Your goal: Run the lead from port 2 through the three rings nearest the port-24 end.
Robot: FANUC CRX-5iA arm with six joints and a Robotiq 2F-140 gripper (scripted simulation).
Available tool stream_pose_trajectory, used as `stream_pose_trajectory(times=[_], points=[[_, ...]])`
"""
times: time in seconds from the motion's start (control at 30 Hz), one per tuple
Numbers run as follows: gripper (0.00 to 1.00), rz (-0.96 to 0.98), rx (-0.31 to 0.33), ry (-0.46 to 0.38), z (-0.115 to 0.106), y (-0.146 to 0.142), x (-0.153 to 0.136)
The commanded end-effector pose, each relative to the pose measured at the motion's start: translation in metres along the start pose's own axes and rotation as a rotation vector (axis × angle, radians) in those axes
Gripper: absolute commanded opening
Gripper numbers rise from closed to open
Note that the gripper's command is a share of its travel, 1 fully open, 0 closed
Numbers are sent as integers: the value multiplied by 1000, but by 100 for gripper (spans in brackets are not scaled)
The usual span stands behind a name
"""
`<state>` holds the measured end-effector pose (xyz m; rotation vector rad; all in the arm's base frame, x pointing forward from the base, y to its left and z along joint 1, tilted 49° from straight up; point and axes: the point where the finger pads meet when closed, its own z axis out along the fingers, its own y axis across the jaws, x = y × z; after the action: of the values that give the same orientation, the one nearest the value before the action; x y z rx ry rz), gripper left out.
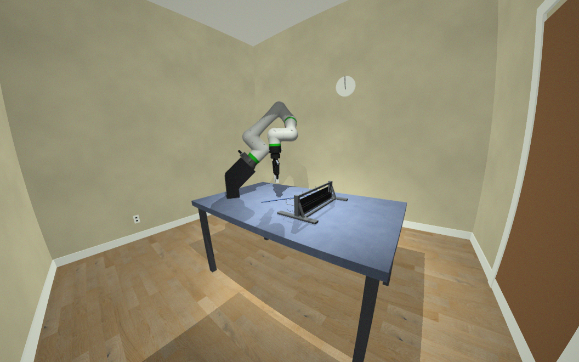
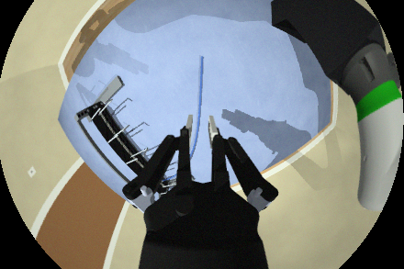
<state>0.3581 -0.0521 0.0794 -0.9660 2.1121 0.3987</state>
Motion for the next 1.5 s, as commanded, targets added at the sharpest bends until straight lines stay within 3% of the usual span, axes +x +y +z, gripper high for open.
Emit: stream_pose_trajectory(times=[0.0,0.77,1.47], points=[[20,0,0,0,0,0,0],[20,0,0,0,11,0,0],[20,0,0,0,84,0,0]])
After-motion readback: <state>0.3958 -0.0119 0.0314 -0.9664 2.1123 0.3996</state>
